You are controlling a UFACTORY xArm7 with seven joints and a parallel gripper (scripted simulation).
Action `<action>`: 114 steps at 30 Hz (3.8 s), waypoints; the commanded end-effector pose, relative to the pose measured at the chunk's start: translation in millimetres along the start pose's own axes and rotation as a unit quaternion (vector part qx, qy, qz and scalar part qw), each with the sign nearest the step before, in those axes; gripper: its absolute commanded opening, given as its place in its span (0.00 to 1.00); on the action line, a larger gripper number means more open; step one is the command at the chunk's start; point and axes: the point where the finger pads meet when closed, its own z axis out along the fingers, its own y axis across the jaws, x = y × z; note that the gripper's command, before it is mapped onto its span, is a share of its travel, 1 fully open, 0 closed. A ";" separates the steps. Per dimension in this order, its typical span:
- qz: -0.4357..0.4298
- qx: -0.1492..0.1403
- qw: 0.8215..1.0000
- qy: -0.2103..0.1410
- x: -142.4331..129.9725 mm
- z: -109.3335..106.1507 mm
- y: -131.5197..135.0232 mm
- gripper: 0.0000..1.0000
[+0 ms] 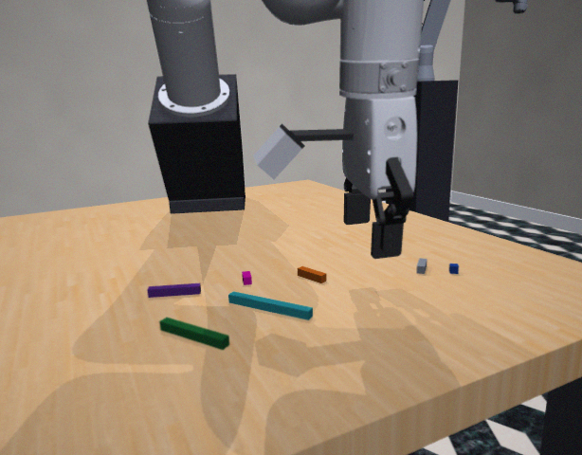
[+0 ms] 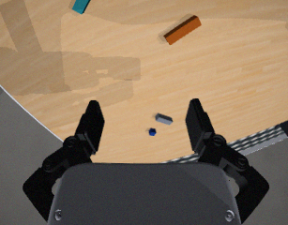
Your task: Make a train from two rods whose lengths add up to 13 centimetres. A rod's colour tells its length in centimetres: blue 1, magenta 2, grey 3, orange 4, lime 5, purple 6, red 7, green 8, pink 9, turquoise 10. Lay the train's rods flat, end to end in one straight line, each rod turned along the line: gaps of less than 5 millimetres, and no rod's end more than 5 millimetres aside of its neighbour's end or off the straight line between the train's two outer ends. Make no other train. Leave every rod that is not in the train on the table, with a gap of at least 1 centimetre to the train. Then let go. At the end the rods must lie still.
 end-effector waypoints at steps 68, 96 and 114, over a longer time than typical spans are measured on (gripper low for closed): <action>0.276 0.062 0.959 -0.009 -85.5 -9.5 42.0 0.47; 0.276 0.062 0.959 -0.009 -85.3 20.2 38.0 0.47; 0.276 0.062 0.959 -0.009 -85.2 38.8 35.5 0.47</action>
